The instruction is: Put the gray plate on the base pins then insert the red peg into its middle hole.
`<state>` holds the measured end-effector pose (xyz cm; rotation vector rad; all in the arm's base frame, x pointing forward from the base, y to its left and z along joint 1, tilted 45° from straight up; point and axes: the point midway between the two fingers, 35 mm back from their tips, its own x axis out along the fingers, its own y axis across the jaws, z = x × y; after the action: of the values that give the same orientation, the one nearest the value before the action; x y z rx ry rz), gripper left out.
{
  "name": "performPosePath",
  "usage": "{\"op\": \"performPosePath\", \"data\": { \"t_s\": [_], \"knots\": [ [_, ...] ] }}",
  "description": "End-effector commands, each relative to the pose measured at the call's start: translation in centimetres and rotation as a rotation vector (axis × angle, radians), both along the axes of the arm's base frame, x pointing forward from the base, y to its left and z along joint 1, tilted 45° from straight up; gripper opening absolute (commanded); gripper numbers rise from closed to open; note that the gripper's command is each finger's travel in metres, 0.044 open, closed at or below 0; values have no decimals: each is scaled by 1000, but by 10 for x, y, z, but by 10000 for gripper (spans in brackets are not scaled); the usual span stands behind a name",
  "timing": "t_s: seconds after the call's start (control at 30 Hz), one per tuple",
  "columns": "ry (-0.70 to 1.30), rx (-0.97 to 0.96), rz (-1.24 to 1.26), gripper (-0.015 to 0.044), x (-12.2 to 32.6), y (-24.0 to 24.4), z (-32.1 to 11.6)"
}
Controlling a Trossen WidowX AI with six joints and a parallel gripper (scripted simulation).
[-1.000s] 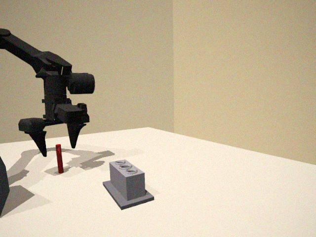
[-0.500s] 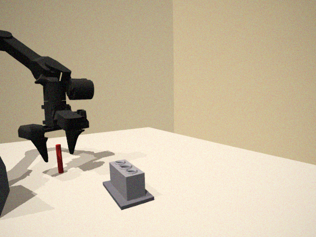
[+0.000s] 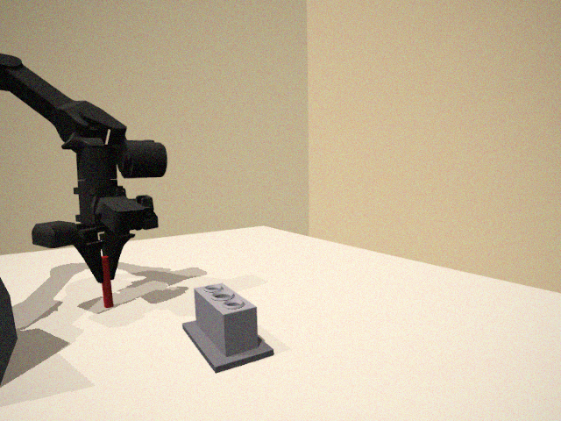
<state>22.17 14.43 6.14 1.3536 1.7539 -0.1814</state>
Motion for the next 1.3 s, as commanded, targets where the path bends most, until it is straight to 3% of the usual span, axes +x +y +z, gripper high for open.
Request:
{"op": "performPosePath", "data": {
  "t_s": [0.0, 0.4, 1.27],
  "knots": [
    [5, -3, -3, 0, 0, 0, -1],
    [4, -6, -4, 0, 1, -4, 2],
    [5, -16, -4, 0, 9, -65, 53]
  ]
}}
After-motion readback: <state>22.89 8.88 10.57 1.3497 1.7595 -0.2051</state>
